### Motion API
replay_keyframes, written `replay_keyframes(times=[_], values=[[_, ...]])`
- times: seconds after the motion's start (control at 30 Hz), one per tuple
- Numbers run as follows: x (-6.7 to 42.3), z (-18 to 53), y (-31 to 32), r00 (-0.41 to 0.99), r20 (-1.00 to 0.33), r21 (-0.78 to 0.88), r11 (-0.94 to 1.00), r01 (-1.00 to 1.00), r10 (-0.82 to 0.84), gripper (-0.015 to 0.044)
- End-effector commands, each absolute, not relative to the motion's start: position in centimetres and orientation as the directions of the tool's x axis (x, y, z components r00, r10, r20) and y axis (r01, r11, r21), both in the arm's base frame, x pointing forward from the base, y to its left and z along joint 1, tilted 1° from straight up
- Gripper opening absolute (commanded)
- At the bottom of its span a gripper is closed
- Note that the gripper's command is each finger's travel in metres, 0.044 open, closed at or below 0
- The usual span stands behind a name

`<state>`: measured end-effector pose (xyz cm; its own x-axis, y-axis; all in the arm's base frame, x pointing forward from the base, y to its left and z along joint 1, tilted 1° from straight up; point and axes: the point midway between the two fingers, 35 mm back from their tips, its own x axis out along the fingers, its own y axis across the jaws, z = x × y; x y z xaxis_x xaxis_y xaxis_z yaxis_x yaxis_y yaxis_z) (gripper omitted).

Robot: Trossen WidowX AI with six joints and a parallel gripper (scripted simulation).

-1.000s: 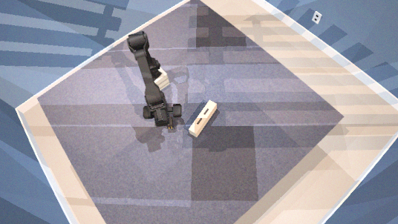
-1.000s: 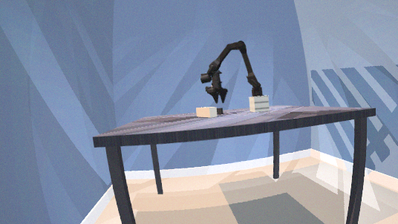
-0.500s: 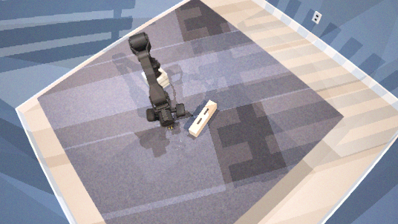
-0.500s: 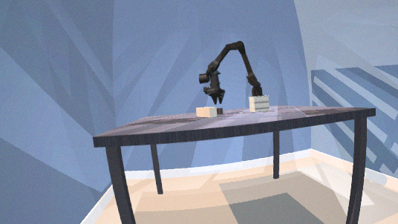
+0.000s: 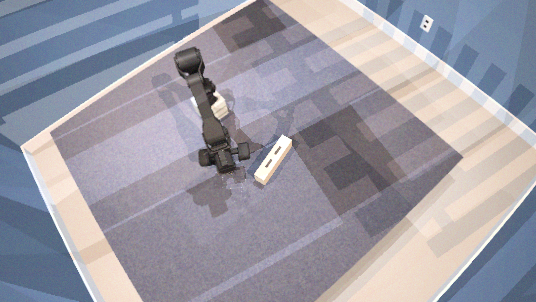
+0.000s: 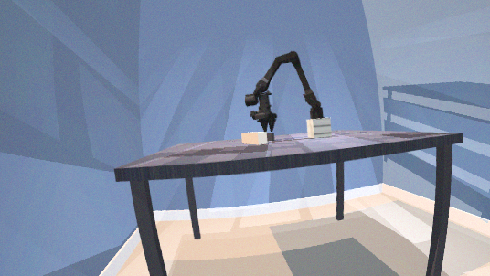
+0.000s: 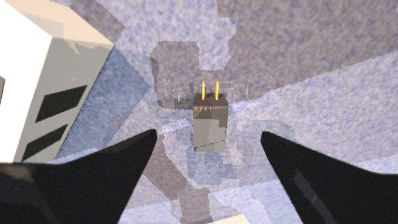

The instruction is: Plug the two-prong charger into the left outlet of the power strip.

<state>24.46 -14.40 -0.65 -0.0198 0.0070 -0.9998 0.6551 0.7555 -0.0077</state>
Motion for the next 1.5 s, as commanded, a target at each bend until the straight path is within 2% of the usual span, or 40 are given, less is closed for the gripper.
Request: replay_keyframes(times=[0.0,0.77,1.17,1.37,1.47], values=[[24.2,-1.5,-14.4,-0.030,-1.000,-0.013,0.760,0.650,0.008,0.0440],[24.2,-4.7,-14.4,-0.030,-1.000,-0.013,0.760,0.650,0.008,0.0440],[24.4,-4.4,-14.5,-0.024,-1.000,-0.009,0.756,0.655,0.009,0.0125],[24.4,-4.4,-14.5,-0.024,-1.000,-0.009,0.756,0.655,0.009,0.0085],[24.4,-4.0,-14.5,-0.024,-1.000,-0.009,0.756,0.655,0.009,0.0006]])
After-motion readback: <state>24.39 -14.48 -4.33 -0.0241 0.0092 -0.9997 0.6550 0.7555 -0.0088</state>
